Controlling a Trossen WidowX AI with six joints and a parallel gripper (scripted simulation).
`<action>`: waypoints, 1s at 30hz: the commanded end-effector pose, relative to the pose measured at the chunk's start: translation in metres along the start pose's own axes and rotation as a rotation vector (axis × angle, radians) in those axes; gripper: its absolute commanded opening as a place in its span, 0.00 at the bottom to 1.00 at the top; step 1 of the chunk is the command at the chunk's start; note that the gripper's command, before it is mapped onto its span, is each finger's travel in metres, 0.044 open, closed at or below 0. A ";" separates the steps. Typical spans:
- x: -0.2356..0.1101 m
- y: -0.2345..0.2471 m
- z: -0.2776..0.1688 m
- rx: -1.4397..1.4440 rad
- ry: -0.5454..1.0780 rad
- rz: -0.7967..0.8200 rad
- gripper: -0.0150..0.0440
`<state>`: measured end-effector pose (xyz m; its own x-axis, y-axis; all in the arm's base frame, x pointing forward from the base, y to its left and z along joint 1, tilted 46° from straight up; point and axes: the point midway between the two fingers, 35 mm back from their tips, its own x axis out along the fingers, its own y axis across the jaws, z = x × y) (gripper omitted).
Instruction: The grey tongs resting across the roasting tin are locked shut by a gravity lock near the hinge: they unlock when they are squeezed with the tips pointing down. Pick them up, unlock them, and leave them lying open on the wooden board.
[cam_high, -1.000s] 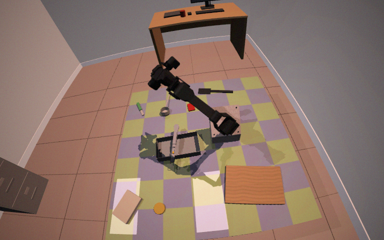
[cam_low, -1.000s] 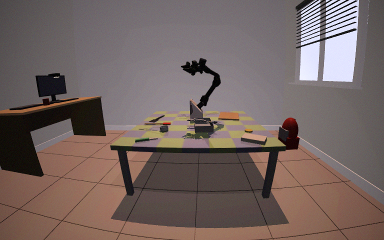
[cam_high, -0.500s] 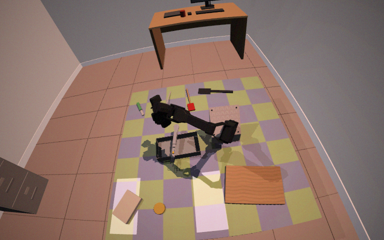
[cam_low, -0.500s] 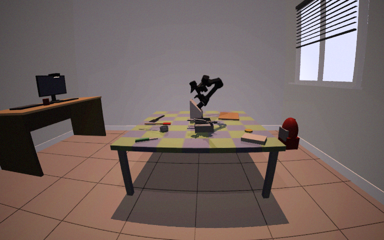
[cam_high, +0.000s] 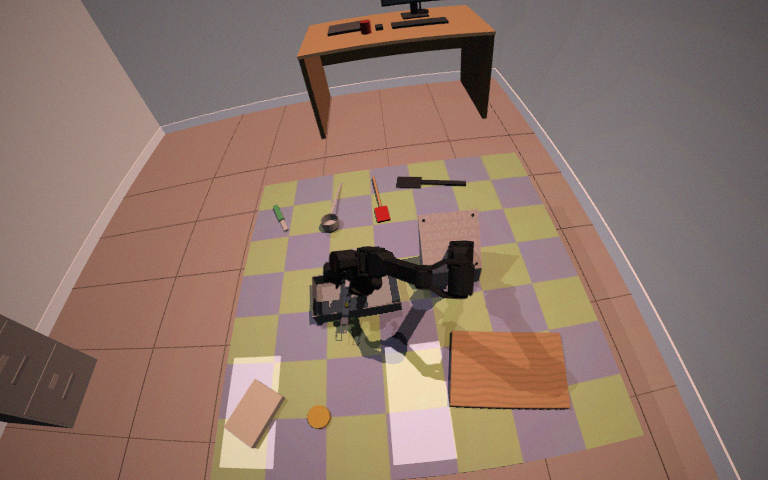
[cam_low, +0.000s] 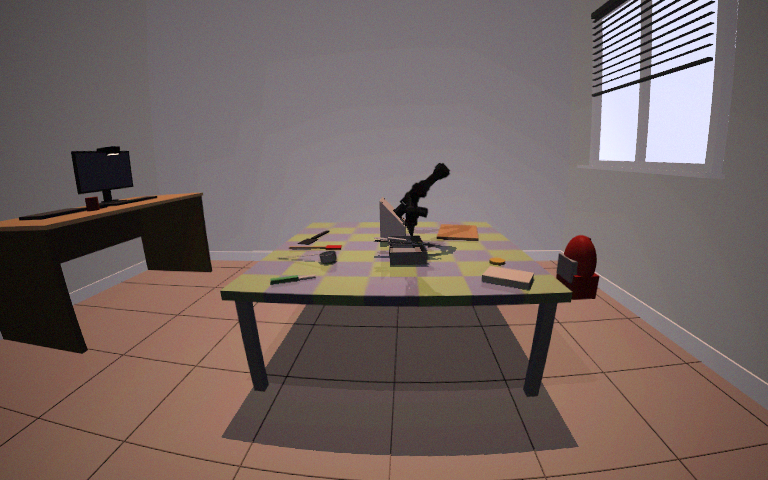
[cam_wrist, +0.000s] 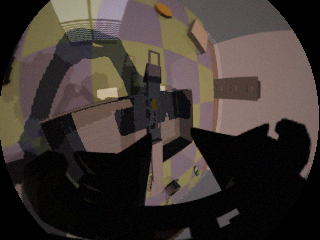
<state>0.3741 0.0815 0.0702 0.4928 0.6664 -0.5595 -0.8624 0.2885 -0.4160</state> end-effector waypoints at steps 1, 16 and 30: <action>0.003 0.014 0.010 -0.074 -0.051 0.028 0.69; -0.002 0.022 0.008 -0.074 -0.051 0.028 0.69; 0.017 0.021 0.009 -0.075 -0.049 0.030 0.69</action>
<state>0.3603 0.1009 0.0624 0.4607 0.7092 -0.5336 -0.8629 0.2171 -0.4565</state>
